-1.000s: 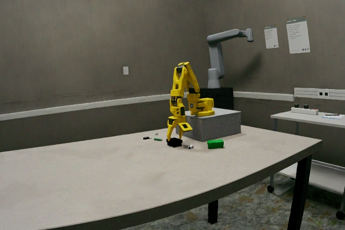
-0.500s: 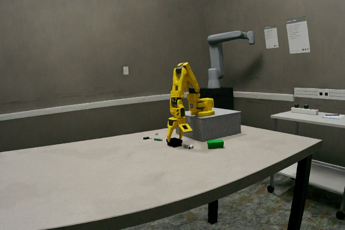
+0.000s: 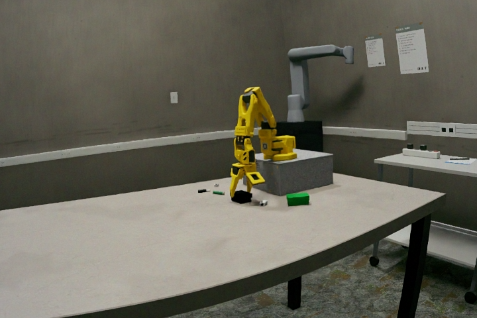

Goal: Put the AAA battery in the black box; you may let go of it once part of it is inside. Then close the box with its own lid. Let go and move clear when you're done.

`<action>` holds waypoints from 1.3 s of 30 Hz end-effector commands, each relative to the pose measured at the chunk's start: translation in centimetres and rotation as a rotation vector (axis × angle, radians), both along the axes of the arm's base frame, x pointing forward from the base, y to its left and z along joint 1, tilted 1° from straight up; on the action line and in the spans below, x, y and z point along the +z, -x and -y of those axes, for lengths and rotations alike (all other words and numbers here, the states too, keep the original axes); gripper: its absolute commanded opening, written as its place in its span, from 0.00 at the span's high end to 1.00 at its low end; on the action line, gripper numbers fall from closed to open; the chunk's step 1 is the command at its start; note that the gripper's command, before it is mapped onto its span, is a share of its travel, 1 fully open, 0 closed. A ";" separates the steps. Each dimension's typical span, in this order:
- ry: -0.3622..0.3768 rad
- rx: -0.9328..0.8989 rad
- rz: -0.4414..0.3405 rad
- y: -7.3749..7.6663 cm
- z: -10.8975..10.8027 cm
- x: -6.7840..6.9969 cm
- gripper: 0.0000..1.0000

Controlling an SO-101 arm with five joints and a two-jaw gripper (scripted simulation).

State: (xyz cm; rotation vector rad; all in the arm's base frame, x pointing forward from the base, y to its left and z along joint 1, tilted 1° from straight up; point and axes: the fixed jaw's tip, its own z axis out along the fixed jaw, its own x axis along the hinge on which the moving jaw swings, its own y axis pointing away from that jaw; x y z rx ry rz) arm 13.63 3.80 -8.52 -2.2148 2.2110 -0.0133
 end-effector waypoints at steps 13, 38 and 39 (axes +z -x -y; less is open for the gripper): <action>0.000 0.004 -0.005 0.1 -0.1 -0.2 0.69; 0.000 0.004 -0.005 0.1 -0.1 -0.2 0.75; 0.000 0.004 -0.005 0.1 -0.1 -0.2 0.75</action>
